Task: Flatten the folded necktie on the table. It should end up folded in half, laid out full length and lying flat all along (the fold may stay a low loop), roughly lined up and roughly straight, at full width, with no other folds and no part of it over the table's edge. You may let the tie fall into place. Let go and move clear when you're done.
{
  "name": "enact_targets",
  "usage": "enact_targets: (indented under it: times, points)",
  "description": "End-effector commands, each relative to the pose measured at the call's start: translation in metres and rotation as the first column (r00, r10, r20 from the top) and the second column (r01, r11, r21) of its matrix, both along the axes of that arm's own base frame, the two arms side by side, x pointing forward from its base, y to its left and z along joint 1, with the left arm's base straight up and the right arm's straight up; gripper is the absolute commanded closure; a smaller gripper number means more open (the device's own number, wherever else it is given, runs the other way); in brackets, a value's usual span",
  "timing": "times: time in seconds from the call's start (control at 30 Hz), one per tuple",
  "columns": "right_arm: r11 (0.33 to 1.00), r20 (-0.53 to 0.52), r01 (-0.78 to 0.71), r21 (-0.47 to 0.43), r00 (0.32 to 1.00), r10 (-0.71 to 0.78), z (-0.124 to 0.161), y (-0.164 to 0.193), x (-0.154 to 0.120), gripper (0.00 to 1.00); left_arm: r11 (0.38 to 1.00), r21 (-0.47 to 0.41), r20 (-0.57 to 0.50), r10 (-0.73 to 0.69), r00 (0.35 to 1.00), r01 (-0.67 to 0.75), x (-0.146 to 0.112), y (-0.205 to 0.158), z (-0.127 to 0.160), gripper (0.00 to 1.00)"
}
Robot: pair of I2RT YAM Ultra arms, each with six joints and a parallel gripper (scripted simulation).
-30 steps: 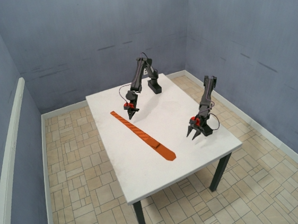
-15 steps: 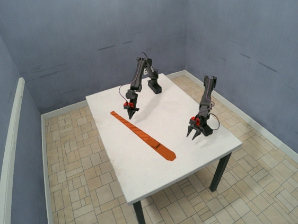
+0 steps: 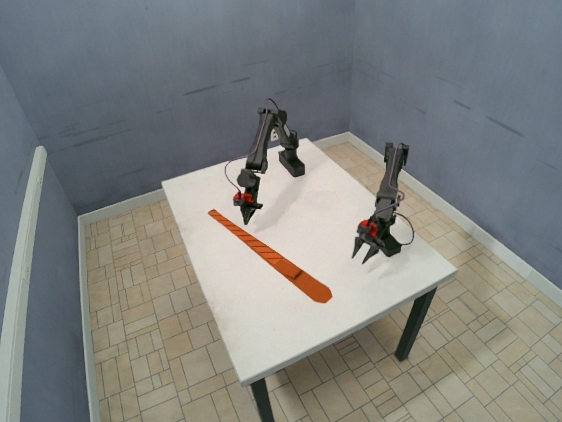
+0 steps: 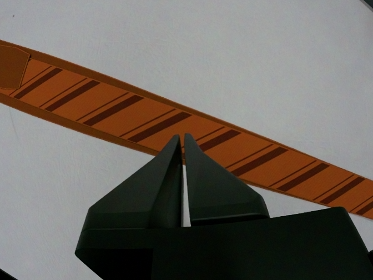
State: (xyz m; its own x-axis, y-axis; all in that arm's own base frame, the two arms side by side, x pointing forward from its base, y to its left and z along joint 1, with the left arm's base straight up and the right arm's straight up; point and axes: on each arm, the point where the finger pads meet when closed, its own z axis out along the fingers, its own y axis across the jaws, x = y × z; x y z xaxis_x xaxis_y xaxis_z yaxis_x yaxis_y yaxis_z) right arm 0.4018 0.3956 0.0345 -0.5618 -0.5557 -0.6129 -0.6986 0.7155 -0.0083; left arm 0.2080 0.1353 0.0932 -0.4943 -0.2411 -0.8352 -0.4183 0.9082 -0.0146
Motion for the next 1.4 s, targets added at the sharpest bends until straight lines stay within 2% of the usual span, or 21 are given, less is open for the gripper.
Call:
enact_targets:
  times: [0.0,1.37]
  points:
    - [0.999,0.022,-0.002,0.033,1.0,0.001,0.0162,0.0102,0.0049,0.96,1.0,0.023,0.015,-0.011,1.0,0.01,0.0054,0.0027,0.0153,0.57]
    - [0.999,0.022,-0.002,0.033,1.0,0.001,0.0108,0.0055,0.0042,0.96,1.0,0.023,0.015,-0.011,1.0,0.01,0.0054,0.0027,0.0153,0.57]
